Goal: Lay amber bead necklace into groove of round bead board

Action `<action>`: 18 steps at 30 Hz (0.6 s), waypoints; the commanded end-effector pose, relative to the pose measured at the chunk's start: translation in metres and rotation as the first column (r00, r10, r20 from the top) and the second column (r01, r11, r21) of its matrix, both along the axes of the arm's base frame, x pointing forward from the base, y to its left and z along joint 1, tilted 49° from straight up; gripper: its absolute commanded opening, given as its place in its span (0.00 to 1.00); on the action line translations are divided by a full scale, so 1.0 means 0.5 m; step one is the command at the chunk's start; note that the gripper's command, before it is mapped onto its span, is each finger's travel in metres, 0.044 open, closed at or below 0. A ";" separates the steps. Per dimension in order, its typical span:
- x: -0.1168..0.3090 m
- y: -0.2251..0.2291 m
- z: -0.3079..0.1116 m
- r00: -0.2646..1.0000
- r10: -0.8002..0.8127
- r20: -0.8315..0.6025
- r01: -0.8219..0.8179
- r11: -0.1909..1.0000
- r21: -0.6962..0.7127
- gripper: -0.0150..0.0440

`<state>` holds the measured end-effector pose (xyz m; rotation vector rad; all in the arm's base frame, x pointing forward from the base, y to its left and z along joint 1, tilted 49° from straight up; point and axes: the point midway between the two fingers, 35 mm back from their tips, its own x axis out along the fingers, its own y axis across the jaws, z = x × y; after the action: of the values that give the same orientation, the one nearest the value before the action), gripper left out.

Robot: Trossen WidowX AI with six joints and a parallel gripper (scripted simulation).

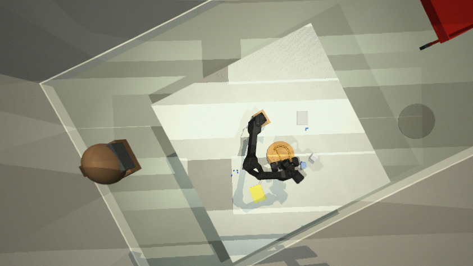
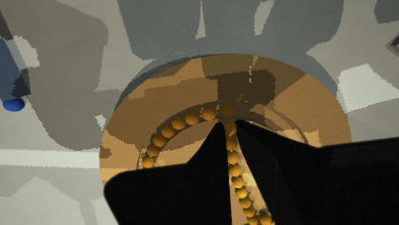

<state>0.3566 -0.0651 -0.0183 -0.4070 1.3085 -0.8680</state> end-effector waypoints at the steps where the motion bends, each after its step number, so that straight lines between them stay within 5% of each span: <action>1: 0.000 0.001 0.001 1.000 0.001 0.001 -0.001 1.000 0.000 0.25; 18: 0.000 0.009 0.008 1.000 0.004 -0.001 -0.004 1.000 -0.006 0.25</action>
<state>0.3559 -0.0629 -0.0164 -0.4103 1.3114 -0.8681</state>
